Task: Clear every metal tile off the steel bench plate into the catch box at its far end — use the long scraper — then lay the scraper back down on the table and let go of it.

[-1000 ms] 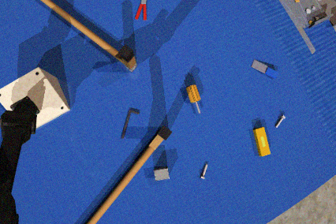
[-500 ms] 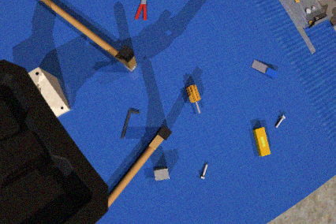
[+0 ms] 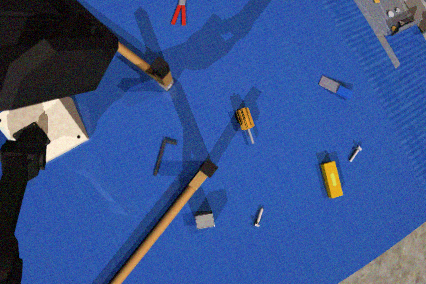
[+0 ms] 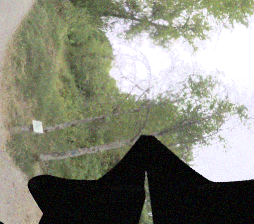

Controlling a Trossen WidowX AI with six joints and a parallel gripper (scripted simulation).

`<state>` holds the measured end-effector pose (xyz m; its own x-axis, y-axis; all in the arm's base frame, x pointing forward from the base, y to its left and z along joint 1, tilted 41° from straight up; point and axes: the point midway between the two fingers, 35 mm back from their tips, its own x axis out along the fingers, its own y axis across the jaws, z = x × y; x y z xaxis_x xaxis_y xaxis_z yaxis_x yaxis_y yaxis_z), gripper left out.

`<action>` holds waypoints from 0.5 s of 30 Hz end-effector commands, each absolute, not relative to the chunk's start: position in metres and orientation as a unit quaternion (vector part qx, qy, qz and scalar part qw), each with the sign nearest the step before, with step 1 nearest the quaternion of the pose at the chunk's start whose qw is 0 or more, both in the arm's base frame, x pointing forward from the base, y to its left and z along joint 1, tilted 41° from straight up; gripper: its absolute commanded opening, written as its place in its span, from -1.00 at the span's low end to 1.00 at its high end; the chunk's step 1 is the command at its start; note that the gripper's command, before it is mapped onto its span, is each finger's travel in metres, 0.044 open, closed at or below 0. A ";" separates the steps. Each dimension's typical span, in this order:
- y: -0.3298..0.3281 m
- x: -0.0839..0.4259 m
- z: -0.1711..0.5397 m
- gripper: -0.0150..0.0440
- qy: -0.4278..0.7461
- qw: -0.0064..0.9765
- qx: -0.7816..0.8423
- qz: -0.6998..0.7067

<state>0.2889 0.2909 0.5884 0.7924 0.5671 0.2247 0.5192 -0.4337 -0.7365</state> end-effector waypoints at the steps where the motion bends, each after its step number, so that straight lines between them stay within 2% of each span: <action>1: 0.300 0.296 0.571 -0.49 -0.311 0.426 -0.848 0.053; 15: 0.326 0.312 0.521 -0.49 -0.281 0.431 -0.848 0.129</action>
<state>0.3079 0.3198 0.5354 0.8054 0.5894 0.0629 0.3980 -0.4591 -0.7943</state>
